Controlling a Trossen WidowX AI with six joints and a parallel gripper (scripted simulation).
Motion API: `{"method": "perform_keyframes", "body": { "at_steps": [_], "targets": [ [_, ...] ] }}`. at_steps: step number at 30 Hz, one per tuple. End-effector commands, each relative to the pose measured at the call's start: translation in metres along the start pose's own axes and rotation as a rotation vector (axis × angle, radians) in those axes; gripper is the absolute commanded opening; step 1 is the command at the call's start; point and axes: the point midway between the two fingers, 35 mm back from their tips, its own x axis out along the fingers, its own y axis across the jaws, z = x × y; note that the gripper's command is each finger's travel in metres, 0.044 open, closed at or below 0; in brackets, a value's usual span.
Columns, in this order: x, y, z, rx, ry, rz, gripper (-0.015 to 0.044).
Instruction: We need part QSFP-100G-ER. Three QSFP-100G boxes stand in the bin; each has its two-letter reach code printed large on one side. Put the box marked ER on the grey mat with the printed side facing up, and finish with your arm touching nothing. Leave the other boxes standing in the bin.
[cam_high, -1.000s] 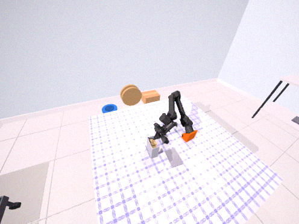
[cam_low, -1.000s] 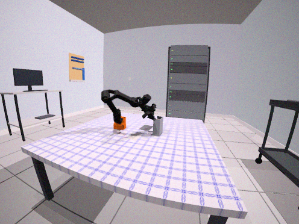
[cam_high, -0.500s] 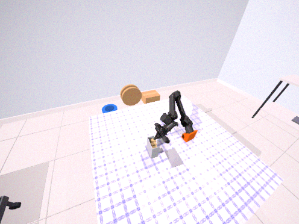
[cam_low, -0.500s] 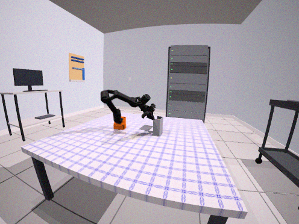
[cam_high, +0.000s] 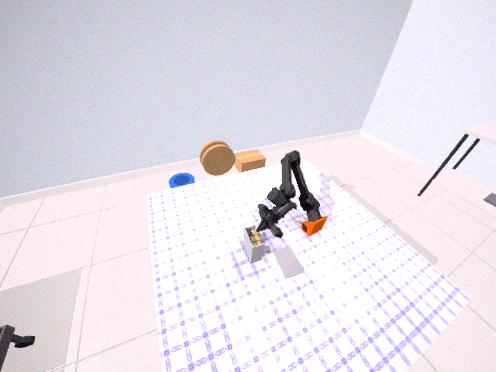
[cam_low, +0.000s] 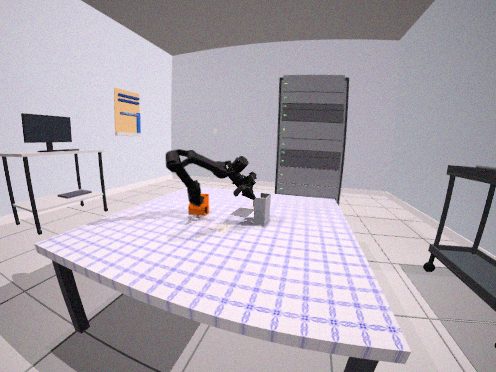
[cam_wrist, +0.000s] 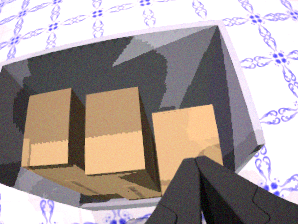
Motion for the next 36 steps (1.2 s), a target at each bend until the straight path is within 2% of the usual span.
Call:
{"method": "perform_keyframes", "body": {
  "at_steps": [1,36],
  "targets": [
    [-0.001,0.0,-0.006,-0.006,0.008,-0.004,0.0],
    [-0.008,0.0,-0.022,-0.006,0.009,-0.004,0.0]
  ]
}}
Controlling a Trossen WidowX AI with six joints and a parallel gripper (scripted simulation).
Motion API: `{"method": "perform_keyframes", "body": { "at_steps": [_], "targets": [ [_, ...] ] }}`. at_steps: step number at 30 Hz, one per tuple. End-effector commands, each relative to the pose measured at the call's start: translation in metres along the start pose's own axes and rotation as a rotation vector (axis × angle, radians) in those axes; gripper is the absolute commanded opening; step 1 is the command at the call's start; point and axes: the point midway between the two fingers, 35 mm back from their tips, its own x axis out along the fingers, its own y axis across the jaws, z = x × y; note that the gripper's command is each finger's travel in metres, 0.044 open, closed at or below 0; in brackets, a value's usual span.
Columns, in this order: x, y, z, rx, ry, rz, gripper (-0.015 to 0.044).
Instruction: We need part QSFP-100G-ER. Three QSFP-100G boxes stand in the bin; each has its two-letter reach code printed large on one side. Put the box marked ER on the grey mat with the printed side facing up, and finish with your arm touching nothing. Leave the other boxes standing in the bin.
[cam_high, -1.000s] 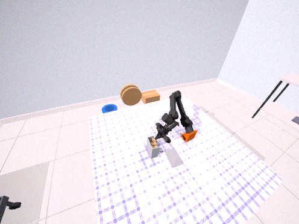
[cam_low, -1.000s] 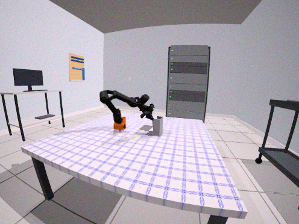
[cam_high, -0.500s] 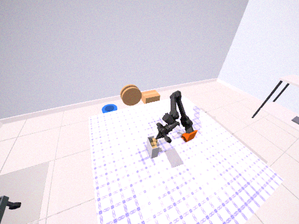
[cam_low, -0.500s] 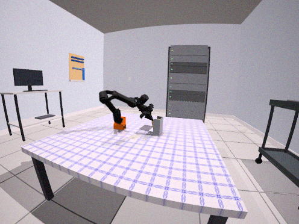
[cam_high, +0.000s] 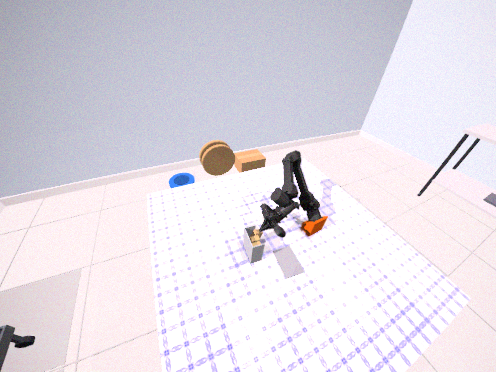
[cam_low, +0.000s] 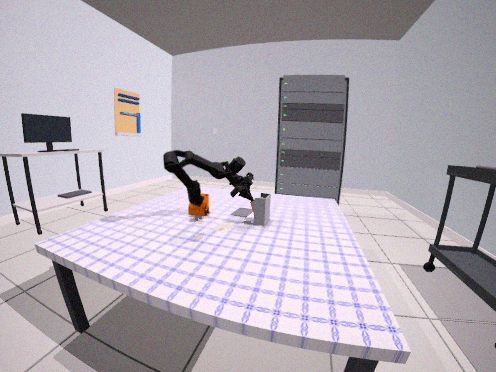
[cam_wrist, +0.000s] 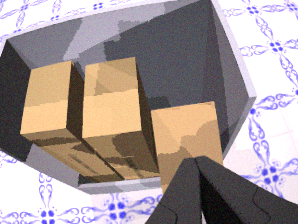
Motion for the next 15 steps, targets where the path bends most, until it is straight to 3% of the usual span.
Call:
{"method": "perform_keyframes", "body": {
  "at_steps": [1,15],
  "targets": [
    [0.0002,-0.0008,-0.0079,-0.006,0.011,-0.006,0.0],
    [-0.0003,-0.0008,-0.0103,-0.006,0.011,-0.006,0.0]
  ]
}}
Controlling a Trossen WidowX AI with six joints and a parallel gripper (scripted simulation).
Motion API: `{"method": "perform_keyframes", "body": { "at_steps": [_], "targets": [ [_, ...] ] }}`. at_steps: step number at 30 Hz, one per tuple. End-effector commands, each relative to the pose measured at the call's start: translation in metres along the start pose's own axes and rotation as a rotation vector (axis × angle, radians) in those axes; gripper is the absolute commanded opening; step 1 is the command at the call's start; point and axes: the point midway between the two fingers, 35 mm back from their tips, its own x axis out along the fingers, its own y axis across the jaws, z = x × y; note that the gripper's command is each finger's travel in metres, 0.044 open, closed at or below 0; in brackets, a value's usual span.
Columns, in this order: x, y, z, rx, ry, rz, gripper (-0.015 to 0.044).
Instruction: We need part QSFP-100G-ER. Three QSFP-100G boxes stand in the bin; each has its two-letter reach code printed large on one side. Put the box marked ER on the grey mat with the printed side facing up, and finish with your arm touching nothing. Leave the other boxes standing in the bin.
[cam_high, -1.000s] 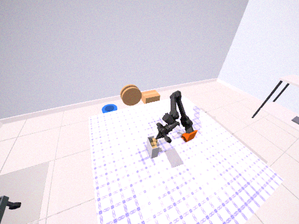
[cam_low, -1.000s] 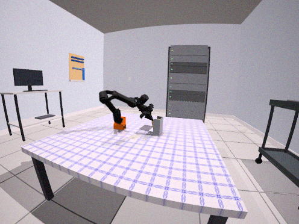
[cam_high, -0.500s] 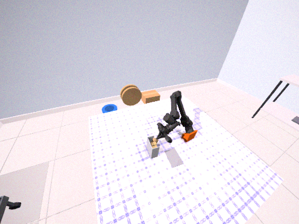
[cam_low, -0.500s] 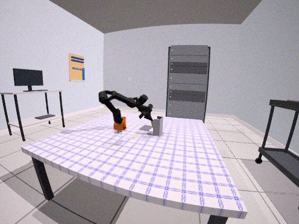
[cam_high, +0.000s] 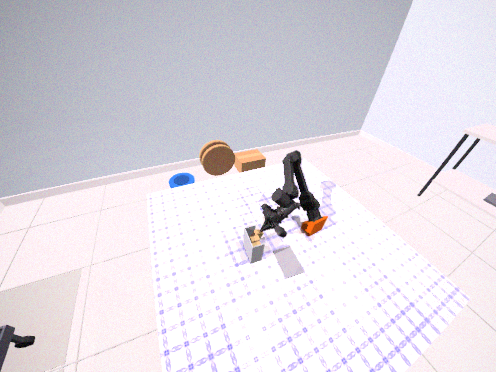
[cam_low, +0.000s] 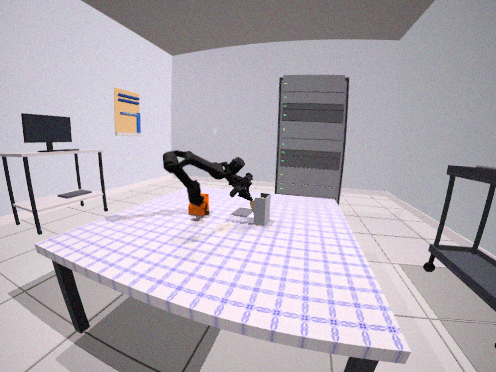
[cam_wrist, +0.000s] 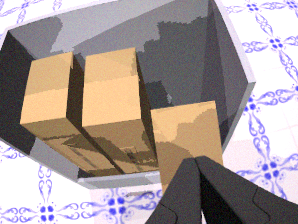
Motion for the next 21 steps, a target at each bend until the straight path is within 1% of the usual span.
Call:
{"method": "perform_keyframes", "body": {
  "at_steps": [1,19,21],
  "targets": [
    [0.0012,-0.0014,-0.0055,-0.004,0.012,-0.008,0.0],
    [0.0012,-0.0014,-0.0055,-0.004,0.012,-0.008,0.0],
    [-0.0029,-0.0011,-0.0012,-0.004,0.013,-0.007,0.0]
  ]
}}
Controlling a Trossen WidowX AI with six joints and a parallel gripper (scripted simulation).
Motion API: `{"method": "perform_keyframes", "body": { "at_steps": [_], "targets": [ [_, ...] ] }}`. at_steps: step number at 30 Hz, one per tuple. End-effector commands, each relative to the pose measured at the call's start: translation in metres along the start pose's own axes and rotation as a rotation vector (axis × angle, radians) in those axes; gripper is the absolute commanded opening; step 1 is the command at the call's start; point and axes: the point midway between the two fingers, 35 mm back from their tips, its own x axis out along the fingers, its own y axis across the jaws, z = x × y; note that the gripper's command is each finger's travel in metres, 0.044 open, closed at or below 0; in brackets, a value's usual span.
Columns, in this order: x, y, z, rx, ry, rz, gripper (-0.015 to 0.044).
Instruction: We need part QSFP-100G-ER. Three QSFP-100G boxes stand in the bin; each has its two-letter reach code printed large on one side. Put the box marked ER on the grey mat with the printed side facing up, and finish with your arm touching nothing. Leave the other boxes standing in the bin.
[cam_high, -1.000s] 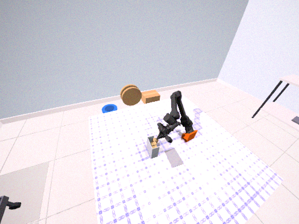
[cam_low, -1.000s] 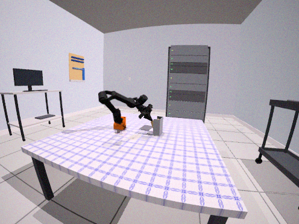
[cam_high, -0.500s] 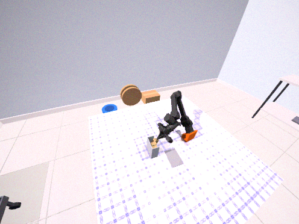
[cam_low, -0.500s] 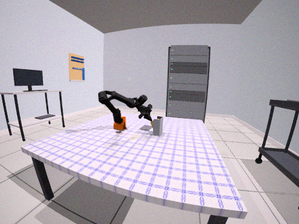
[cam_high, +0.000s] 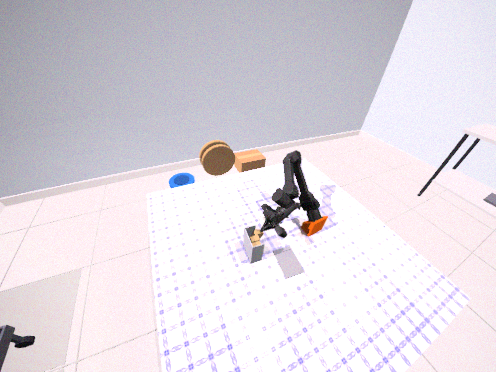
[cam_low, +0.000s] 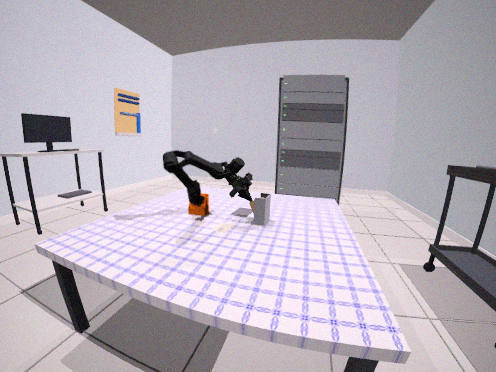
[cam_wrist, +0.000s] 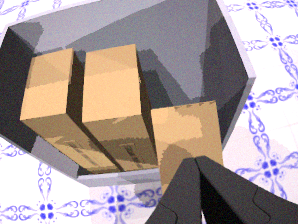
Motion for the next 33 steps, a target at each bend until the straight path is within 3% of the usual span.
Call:
{"method": "perform_keyframes", "body": {
  "at_steps": [1,33],
  "targets": [
    [-0.006,-0.001,0.003,-0.002,0.01,-0.007,0.0],
    [-0.019,0.0,-0.008,-0.007,0.012,-0.002,0.0]
  ]
}}
